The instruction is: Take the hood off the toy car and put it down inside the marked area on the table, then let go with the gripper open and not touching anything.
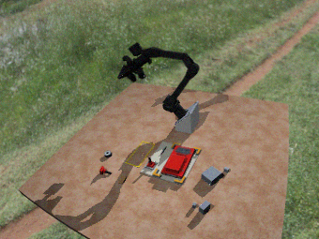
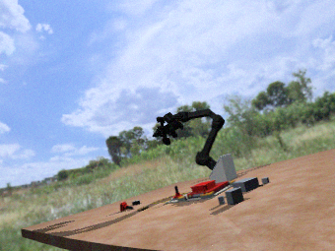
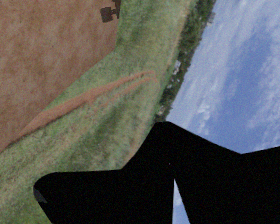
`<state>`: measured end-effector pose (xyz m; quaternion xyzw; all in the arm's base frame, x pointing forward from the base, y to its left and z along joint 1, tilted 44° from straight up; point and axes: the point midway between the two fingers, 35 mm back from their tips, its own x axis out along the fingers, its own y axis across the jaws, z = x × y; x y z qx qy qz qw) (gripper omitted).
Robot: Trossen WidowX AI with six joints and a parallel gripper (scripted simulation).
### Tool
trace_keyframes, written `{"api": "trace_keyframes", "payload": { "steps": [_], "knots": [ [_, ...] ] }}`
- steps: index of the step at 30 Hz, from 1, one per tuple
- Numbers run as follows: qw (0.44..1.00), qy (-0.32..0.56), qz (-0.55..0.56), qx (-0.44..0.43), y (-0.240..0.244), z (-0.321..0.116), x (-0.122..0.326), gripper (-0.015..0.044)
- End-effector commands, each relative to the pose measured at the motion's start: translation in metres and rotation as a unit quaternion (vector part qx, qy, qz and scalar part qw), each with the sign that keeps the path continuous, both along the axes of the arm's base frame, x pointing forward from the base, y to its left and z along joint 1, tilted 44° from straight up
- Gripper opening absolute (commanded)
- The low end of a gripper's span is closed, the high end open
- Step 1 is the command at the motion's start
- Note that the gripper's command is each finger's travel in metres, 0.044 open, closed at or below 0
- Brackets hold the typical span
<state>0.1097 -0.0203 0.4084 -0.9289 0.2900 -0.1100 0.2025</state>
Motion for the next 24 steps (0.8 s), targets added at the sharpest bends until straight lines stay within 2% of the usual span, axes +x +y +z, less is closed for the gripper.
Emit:
{"api": "trace_keyframes", "payload": {
  "steps": [1, 4, 9, 17, 24],
  "knots": [
    [1.000, -0.001, 0.001, 0.003, -0.001, 0.000, 0.000, 0.0026],
    [0.999, -0.017, 0.011, 0.048, -0.010, 0.000, 0.001, 0.0105],
    [0.974, -0.059, 0.039, 0.217, -0.043, -0.006, 0.012, 0.0236],
    [0.873, -0.085, 0.032, 0.479, -0.088, -0.034, 0.055, 0.0440],
    [0.767, -0.067, -0.023, 0.638, -0.103, -0.072, 0.107, 0.0440]
  ]
}}
